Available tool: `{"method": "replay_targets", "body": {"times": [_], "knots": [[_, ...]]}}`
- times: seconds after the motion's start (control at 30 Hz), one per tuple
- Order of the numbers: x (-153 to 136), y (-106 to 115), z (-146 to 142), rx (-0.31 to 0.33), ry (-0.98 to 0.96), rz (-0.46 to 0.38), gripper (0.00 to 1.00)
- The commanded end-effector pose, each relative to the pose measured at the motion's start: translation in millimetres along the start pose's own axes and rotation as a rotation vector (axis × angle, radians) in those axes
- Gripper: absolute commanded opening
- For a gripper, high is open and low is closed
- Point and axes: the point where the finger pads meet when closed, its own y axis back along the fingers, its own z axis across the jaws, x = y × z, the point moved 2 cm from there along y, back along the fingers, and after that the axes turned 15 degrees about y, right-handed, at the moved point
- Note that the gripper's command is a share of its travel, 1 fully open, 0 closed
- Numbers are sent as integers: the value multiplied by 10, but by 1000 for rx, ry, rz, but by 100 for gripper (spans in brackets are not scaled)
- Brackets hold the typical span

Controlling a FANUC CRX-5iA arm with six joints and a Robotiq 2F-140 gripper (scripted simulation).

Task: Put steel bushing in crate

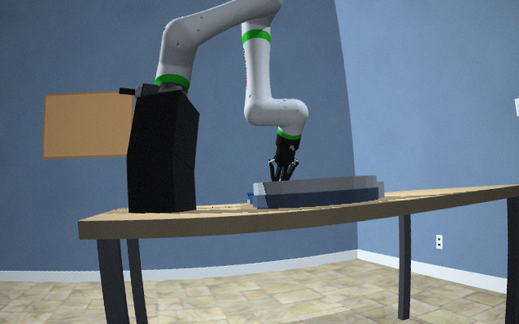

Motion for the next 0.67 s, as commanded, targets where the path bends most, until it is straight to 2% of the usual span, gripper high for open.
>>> {"method": "replay_targets", "body": {"times": [0.0, 0.13, 0.47, 0.63], "knots": [[76, 95, 19, 0, 0, 0, 7], [129, 160, 33, 0, 0, 0, 7], [403, 498, 103, 0, 0, 0, 7], [437, 540, 111, 0, 0, 0, 7]]}}
